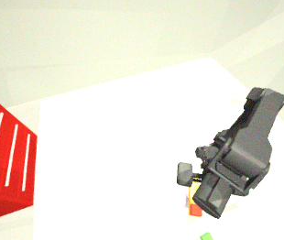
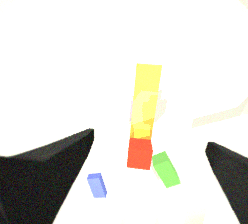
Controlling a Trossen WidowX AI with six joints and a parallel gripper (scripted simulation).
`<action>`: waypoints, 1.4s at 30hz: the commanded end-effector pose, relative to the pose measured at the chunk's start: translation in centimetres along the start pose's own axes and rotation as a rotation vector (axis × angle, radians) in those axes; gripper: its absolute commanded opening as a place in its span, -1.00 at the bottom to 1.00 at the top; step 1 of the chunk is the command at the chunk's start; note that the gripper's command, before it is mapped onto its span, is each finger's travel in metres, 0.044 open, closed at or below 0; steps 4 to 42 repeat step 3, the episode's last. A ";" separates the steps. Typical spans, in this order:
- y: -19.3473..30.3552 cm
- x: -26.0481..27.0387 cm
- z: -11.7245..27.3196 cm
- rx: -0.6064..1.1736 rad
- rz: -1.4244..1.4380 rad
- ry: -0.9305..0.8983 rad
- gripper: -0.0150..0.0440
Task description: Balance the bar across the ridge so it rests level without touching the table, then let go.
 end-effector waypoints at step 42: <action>0.0 0.0 0.1 0.000 0.000 0.000 1.00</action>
Point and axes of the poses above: the point midway between the two fingers, 35 mm back from their tips, its own z axis back along the fingers, its own x axis across the jaws, y = z × x, the point moved 2 cm from there along z, back along the fingers, and after that the axes turned 12 degrees about z, right-handed, at the moved point
